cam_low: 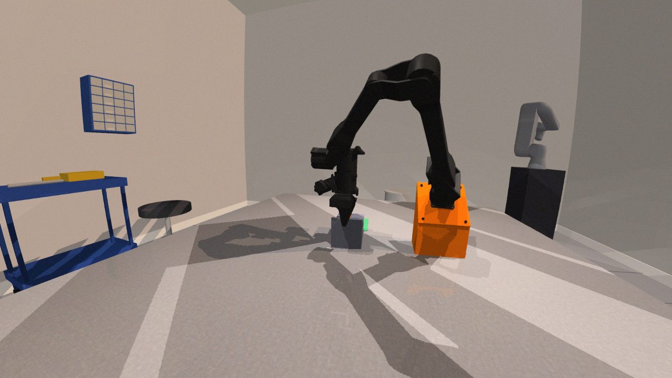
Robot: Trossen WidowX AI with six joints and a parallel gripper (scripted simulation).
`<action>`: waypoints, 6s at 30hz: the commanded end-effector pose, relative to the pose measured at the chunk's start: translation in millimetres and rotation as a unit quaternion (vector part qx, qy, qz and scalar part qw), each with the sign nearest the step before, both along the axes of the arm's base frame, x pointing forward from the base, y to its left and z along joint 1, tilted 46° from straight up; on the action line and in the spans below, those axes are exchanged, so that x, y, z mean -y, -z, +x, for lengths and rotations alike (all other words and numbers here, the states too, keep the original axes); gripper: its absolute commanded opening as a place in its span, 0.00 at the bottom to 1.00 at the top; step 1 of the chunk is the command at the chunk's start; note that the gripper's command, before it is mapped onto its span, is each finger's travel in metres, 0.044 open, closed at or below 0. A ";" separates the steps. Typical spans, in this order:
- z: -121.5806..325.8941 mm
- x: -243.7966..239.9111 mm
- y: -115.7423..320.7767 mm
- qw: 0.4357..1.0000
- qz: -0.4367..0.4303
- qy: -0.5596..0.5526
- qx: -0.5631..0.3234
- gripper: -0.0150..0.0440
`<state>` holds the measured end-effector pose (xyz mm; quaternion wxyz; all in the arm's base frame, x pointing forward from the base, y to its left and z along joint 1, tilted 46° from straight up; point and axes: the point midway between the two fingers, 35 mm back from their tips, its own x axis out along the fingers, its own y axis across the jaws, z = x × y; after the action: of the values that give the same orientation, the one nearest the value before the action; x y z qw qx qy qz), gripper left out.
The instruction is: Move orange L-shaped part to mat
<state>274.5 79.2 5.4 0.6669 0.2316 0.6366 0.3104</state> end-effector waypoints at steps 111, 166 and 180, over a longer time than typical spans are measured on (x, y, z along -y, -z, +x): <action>18.5 105.1 -1.2 0.712 -0.005 0.494 -0.499 0.73; 17.6 48.8 54.8 0.706 -0.004 0.497 -0.504 0.73; 19.0 52.0 52.6 0.708 -0.004 0.499 -0.500 0.42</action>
<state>293.5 27.2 -47.5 0.3090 0.6341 0.6699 -0.2315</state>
